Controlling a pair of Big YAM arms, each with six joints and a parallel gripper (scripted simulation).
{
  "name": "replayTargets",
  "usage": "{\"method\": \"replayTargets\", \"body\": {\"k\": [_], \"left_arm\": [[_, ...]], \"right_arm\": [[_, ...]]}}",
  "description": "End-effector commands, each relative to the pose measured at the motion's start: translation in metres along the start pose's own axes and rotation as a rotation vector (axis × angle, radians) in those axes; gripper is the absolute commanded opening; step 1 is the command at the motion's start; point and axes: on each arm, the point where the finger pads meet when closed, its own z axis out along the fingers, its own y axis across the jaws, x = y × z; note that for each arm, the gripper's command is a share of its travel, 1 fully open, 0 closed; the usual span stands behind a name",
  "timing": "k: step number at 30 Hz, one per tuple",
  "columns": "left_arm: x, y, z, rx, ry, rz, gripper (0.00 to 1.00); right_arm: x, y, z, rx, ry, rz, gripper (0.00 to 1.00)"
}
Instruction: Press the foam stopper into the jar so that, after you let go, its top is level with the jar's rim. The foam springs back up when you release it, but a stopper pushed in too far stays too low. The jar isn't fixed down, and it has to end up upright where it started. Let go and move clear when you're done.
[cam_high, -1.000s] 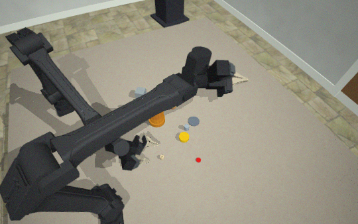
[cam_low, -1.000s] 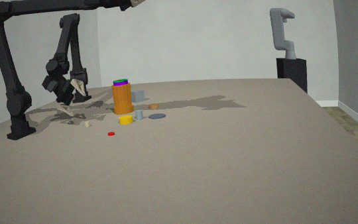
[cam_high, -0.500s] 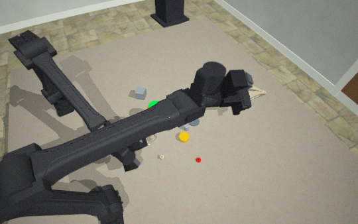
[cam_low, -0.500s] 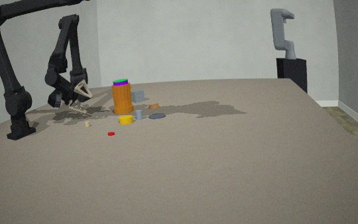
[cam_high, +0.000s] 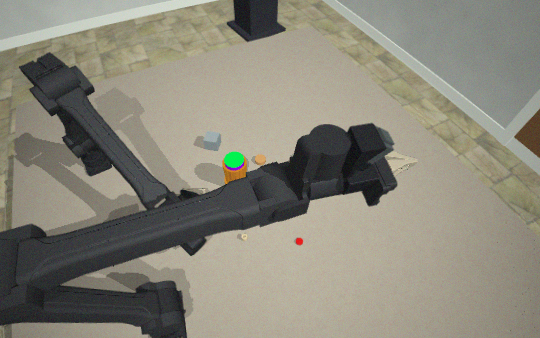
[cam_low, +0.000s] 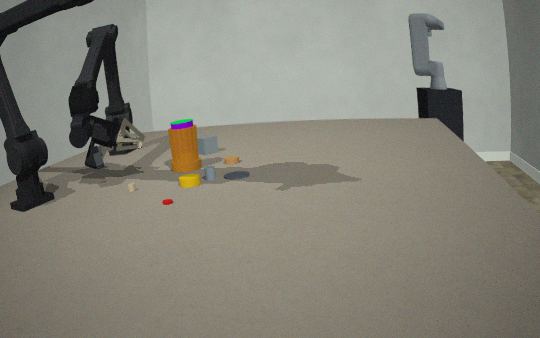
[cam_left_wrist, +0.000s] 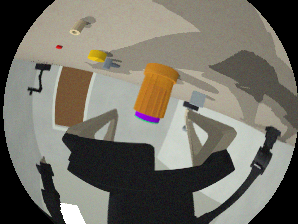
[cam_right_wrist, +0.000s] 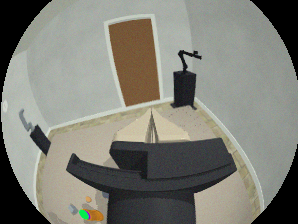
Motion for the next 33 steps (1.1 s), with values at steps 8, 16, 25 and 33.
{"method": "replayTargets", "body": {"k": [8,16,25,33], "left_arm": [[0.013,0.008,-0.007,0.021,0.105,0.257,0.98],[0.021,0.009,-0.008,0.022,0.147,0.343,0.98],[0.02,-0.004,0.014,0.04,0.15,0.339,0.98],[0.037,0.002,0.021,0.027,0.143,0.302,0.98]], "right_arm": [[-0.019,-0.025,-0.018,-0.014,-0.031,-0.111,0.0],[-0.012,-0.029,-0.014,-0.033,-0.02,-0.129,0.0],[-0.021,-0.031,-0.017,-0.023,-0.038,-0.098,0.0],[-0.02,-0.03,-0.017,-0.024,-0.038,-0.098,0.0]]}}
